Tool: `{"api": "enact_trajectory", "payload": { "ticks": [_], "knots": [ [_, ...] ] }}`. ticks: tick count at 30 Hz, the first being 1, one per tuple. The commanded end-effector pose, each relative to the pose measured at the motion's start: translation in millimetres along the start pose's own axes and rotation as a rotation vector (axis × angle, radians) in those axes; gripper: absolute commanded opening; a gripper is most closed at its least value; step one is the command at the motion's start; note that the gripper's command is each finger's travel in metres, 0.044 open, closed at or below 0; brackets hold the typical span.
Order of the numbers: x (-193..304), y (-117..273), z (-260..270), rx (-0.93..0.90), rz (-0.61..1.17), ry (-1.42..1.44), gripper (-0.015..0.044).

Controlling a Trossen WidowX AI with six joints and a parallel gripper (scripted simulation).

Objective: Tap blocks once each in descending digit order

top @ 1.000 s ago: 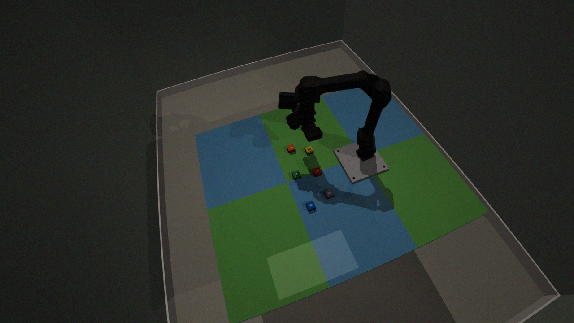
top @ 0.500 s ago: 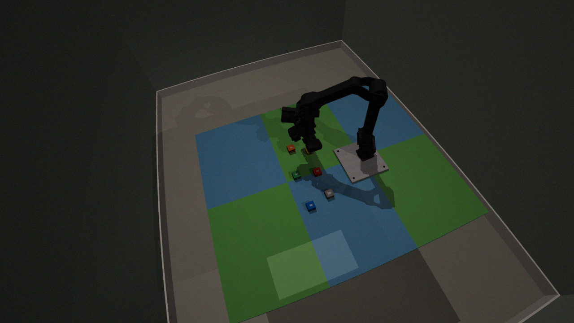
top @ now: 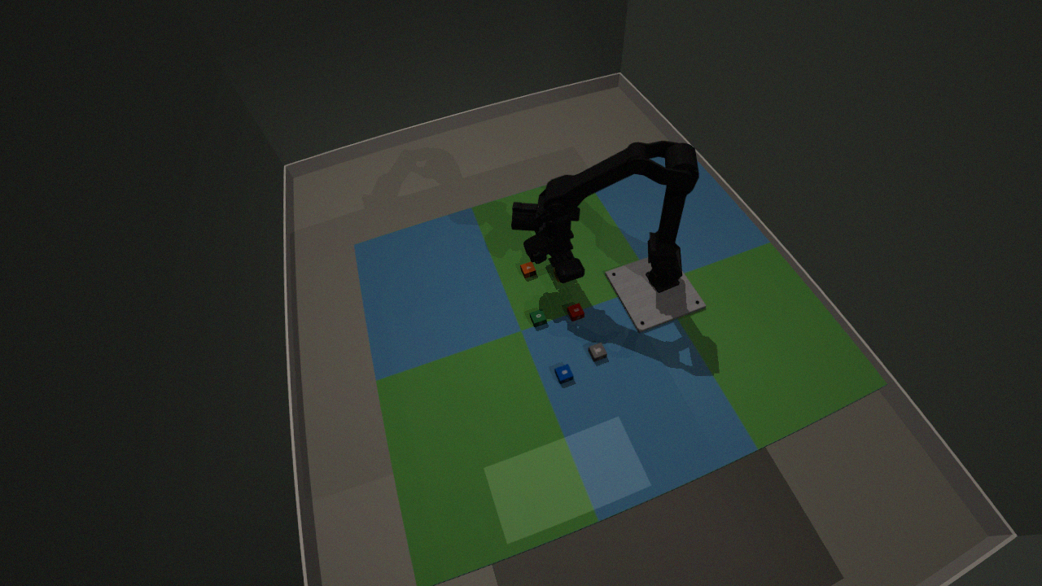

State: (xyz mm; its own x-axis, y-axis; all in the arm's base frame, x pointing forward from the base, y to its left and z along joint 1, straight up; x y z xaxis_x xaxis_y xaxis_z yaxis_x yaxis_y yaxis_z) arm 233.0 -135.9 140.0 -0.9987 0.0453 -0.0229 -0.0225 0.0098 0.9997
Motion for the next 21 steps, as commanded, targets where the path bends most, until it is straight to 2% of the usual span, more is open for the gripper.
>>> {"api": "enact_trajectory", "payload": {
  "ticks": [1, 5, 9, 14, 21],
  "knots": [
    [1, -5, 0, 0.000, 0.001, 0.004, 0.0020],
    [1, -5, 0, 0.000, 0.001, 0.004, 0.0020],
    [0, 22, 0, 0.000, 0.000, 0.003, 0.0020],
    [0, 27, 0, 0.000, 0.000, 0.004, 0.0020],
    [0, 103, 0, 0.000, 0.000, 0.004, 0.0020]
  ]
}}
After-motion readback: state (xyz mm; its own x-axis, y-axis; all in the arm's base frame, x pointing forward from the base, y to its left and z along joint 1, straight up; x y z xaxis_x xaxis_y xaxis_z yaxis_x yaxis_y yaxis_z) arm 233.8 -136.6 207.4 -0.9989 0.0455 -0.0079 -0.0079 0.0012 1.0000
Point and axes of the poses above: the point midway between the two fingers, 35 mm back from their tips, its own y axis back along the fingers, its own z axis across the jaws, x = y × z, the point moved 9 cm from there along y, back along the fingers
